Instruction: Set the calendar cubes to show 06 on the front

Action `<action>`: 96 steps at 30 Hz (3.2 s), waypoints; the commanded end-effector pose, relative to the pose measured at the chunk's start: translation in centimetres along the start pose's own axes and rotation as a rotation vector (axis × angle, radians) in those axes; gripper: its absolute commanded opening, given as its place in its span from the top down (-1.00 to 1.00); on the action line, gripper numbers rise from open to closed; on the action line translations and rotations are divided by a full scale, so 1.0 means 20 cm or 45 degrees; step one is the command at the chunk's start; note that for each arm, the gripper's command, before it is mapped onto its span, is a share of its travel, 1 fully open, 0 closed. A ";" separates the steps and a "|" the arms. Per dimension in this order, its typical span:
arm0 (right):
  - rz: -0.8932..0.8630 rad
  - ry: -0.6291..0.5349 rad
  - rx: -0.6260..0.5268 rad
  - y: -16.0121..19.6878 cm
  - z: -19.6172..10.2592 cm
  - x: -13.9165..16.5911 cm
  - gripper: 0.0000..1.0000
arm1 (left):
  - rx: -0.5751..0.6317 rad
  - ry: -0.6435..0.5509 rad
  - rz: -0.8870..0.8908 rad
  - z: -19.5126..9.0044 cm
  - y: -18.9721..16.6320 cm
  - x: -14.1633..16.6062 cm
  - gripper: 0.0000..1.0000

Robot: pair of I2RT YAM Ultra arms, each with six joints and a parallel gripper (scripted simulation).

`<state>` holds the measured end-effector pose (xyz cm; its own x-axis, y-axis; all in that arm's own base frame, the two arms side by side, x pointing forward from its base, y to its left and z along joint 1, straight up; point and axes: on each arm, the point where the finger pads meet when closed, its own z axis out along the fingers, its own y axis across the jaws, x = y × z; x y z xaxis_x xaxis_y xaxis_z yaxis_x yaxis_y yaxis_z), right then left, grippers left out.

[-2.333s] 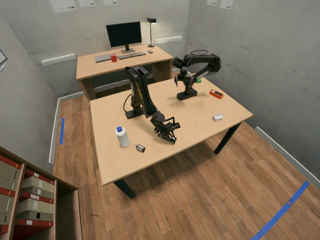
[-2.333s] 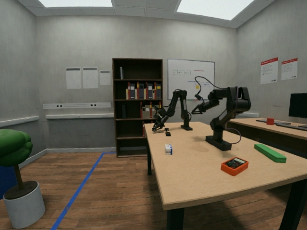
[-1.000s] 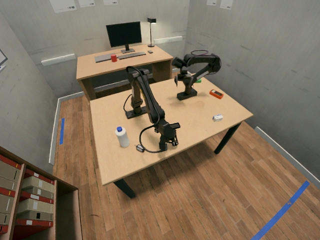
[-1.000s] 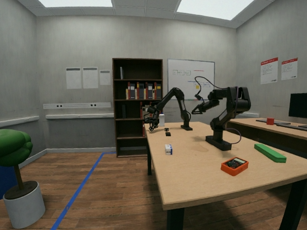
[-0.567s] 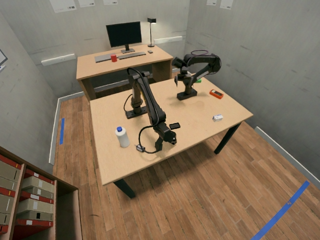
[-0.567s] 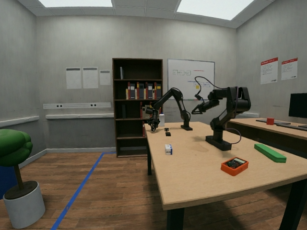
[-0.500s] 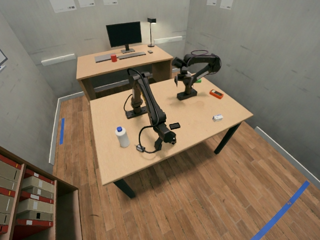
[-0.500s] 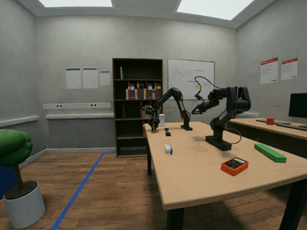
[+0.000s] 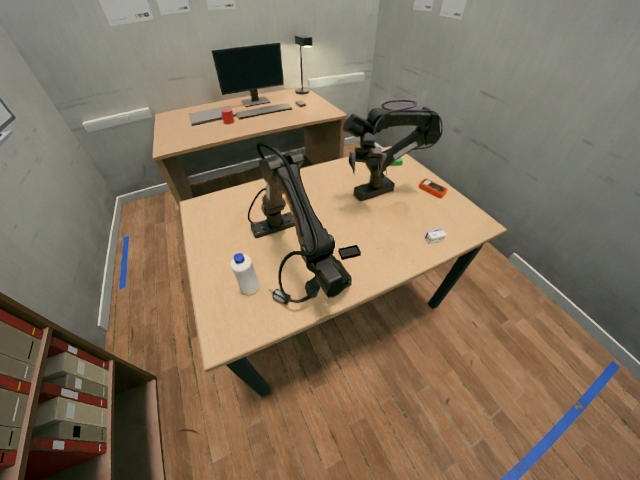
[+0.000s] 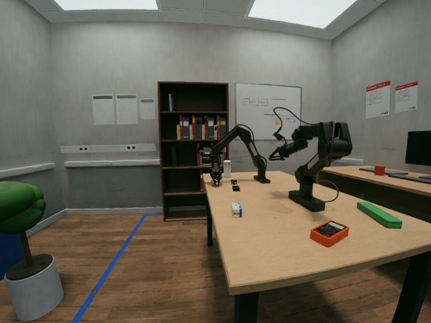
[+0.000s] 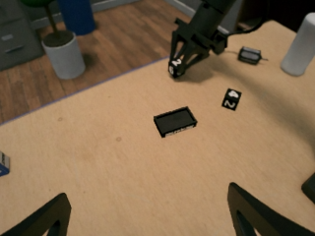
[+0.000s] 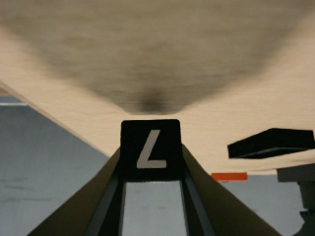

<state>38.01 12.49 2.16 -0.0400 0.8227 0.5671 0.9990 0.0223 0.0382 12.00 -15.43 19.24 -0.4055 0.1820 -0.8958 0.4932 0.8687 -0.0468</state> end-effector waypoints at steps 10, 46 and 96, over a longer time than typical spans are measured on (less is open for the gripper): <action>0.041 0.016 0.021 0.00 0.00 0.00 0.47 | -0.011 -0.036 -0.013 -0.02 0.01 -0.06 -1.00; 0.043 0.016 0.017 -0.01 0.07 -0.06 0.47 | -0.011 -0.036 -0.013 -0.02 0.01 -0.06 -1.00; -0.006 0.028 -0.057 0.03 -0.34 0.02 -1.00 | -0.011 -0.036 -0.013 -0.02 0.01 -0.06 -1.00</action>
<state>38.08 9.99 4.75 -0.0165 0.8131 0.5819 0.9990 -0.0105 0.0429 12.00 -15.43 19.24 -0.4055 0.1820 -0.8958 0.4932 0.8687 -0.0468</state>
